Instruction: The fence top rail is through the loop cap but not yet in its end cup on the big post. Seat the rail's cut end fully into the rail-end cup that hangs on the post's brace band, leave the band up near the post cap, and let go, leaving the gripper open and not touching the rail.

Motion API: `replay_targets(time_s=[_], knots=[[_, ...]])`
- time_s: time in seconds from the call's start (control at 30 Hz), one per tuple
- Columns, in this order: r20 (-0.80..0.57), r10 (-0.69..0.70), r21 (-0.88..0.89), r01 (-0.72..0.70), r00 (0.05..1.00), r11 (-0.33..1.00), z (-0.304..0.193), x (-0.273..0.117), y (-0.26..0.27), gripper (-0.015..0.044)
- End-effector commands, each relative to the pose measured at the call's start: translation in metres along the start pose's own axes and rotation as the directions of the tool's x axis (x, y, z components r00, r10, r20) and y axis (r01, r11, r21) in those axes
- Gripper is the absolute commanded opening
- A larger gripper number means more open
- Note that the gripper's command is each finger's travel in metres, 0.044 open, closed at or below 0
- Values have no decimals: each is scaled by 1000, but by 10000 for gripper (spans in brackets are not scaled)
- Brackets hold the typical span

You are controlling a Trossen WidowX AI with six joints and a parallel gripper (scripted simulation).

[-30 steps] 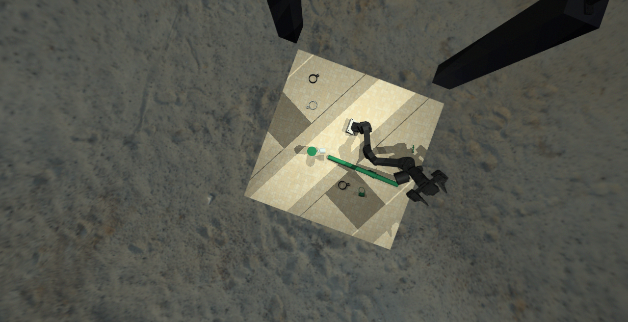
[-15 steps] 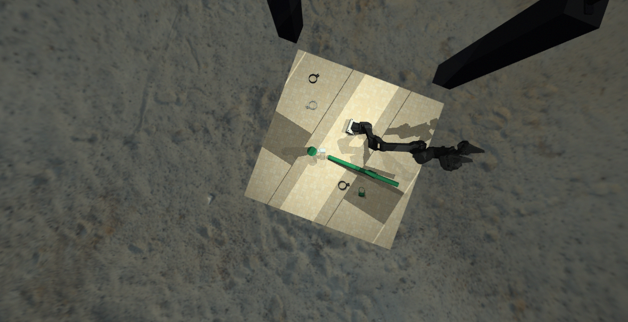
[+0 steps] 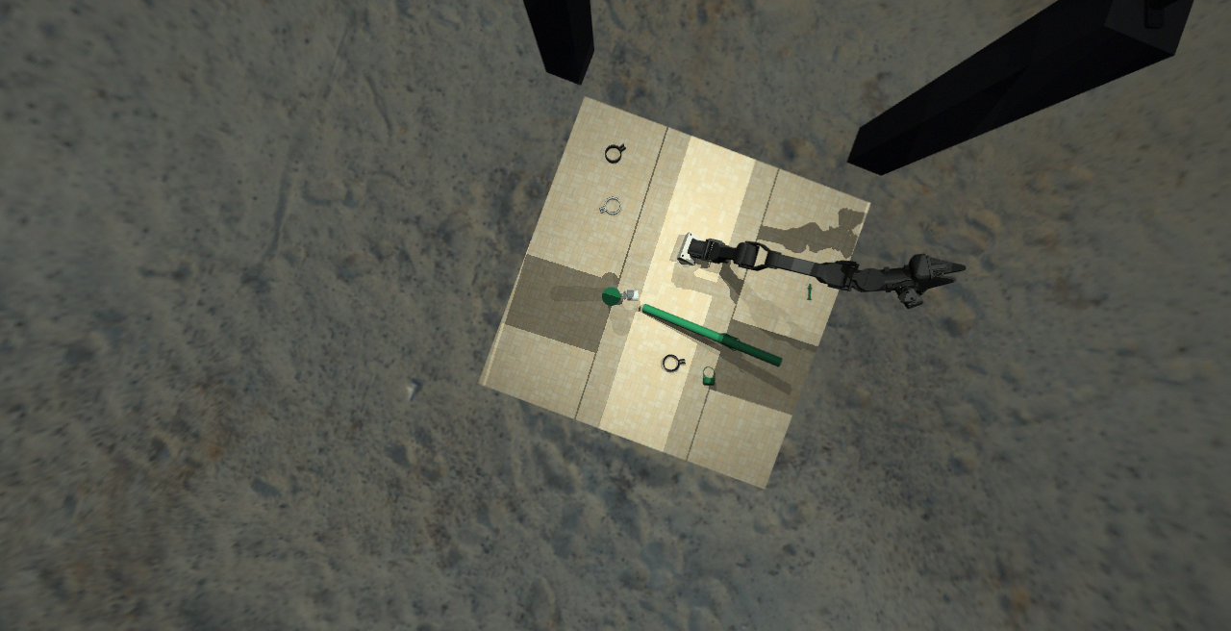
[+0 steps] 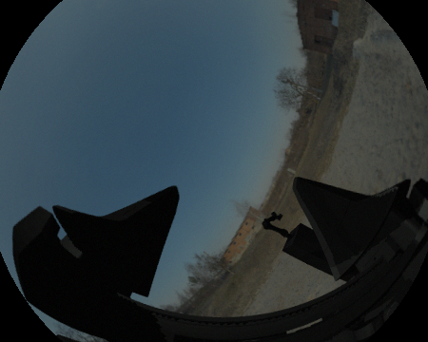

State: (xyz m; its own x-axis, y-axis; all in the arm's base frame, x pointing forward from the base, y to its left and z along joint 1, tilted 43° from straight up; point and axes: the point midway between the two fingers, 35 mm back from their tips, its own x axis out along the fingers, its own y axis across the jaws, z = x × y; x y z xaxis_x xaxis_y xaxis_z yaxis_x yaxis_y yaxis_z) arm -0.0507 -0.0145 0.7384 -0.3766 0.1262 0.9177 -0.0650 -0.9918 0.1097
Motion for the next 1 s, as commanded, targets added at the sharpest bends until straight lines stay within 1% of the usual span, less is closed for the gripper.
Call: replay_targets(time_s=[0.0, 0.1, 0.23, 0.37, 0.5, 0.67, 0.77, 0.97], knots=[[-23, -214, -186, 206, 977, 961, -11, 1, -72, 440], [-9, -338, -300, 320, 941, 899, -8, -6, -111, 440], [31, -492, -432, 456, 870, 778, 5, -22, -162, 440], [94, -626, -536, 569, 774, 624, 27, -47, -206, 440], [171, -734, -607, 657, 658, 447, 55, -79, -243, 440], [281, -826, -650, 730, 488, 211, 97, -128, -275, 440], [321, -858, -659, 745, 401, 102, 119, -153, -280, 440], [417, -891, -644, 751, 181, -149, 166, -222, -290, 440]])
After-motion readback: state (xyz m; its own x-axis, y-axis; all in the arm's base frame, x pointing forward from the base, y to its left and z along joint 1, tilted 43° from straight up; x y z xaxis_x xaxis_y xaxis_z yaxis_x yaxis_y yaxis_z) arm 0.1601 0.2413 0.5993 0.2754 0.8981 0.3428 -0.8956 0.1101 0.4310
